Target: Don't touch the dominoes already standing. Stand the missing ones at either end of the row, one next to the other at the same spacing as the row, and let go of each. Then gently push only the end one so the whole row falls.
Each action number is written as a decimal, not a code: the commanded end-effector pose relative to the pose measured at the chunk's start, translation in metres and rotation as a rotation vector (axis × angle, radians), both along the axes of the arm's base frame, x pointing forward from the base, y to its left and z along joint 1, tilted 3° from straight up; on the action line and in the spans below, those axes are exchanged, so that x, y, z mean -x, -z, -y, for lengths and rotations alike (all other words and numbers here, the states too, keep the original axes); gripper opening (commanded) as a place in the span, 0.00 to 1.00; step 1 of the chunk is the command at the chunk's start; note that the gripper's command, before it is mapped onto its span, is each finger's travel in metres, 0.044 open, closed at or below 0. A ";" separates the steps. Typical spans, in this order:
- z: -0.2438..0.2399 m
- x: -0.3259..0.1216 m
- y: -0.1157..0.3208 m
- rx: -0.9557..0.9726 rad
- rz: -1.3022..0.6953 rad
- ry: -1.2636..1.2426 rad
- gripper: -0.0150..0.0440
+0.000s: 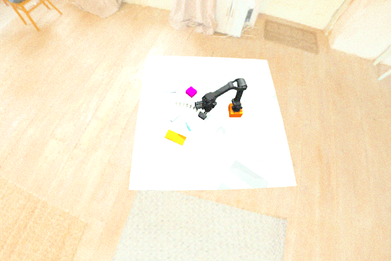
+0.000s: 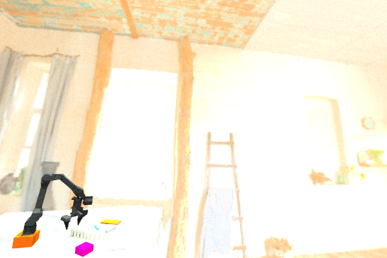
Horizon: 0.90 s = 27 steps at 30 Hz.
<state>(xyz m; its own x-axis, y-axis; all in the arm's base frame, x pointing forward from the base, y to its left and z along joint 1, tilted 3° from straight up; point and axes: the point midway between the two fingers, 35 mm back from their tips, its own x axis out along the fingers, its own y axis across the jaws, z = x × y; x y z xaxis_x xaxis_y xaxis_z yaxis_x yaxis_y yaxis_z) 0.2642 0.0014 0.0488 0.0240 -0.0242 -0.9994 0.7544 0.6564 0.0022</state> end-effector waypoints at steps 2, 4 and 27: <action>-0.002 -0.002 -0.075 -0.002 0.051 0.002 1.00; -0.002 0.004 -0.096 -0.002 0.051 0.003 1.00; -0.030 0.026 -0.034 0.069 0.005 -1.569 0.25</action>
